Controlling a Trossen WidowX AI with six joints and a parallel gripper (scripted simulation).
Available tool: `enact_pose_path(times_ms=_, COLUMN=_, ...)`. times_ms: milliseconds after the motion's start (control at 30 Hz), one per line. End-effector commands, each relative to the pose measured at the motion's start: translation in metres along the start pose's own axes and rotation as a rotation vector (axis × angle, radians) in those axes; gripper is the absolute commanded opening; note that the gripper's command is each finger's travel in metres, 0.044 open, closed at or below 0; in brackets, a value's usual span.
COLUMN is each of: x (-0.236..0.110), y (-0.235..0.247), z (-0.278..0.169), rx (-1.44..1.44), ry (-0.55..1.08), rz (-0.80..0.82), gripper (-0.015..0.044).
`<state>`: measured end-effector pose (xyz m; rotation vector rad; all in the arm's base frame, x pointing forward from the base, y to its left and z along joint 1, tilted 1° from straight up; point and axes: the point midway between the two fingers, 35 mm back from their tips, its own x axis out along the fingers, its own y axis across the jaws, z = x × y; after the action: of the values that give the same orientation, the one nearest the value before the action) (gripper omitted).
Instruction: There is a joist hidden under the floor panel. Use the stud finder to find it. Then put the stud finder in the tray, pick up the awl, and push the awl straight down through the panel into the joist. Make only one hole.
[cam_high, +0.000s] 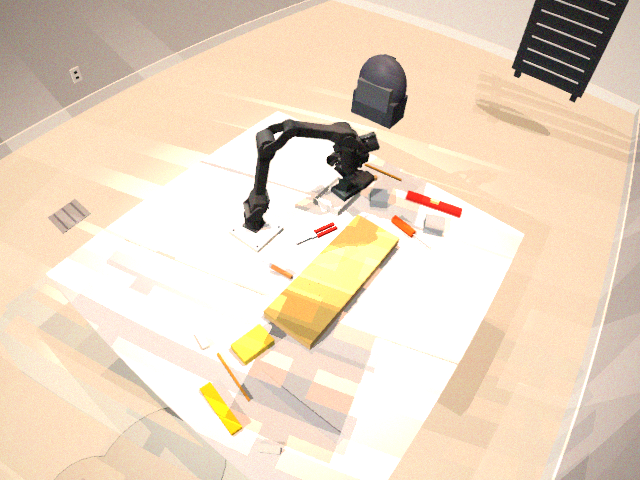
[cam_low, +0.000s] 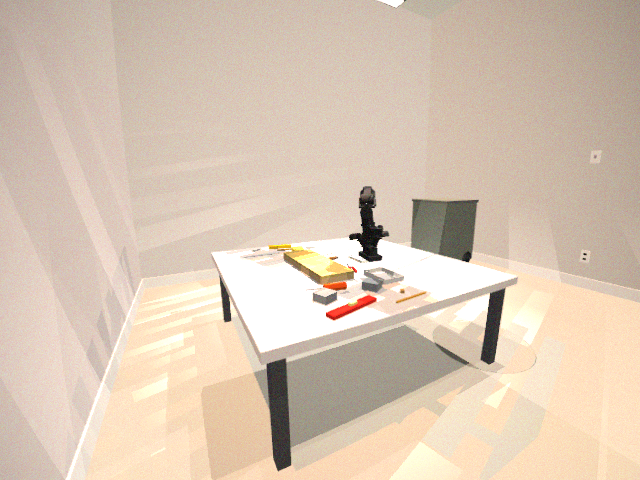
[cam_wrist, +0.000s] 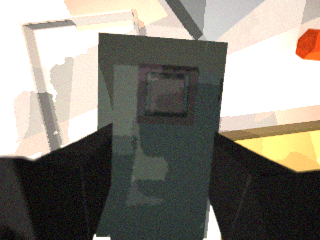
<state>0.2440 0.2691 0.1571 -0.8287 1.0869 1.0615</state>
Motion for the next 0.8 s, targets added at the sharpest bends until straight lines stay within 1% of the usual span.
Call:
enact_pose_path(times_ms=0, x=-0.002, y=0.023, z=0.008, rx=-0.058, ry=-0.016, rz=0.007, gripper=0.0000)
enact_pose_path(times_ms=267, x=0.004, y=0.068, z=0.016, rx=-0.173, ry=-0.017, rz=0.040, gripper=0.0000)
enact_pose_path(times_ms=467, x=0.006, y=0.069, z=0.016, rx=-0.175, ry=-0.017, rz=0.041, gripper=0.0000)
enact_pose_path(times_ms=767, x=0.021, y=0.068, z=0.014, rx=-0.175, ry=-0.017, rz=0.041, gripper=0.0000)
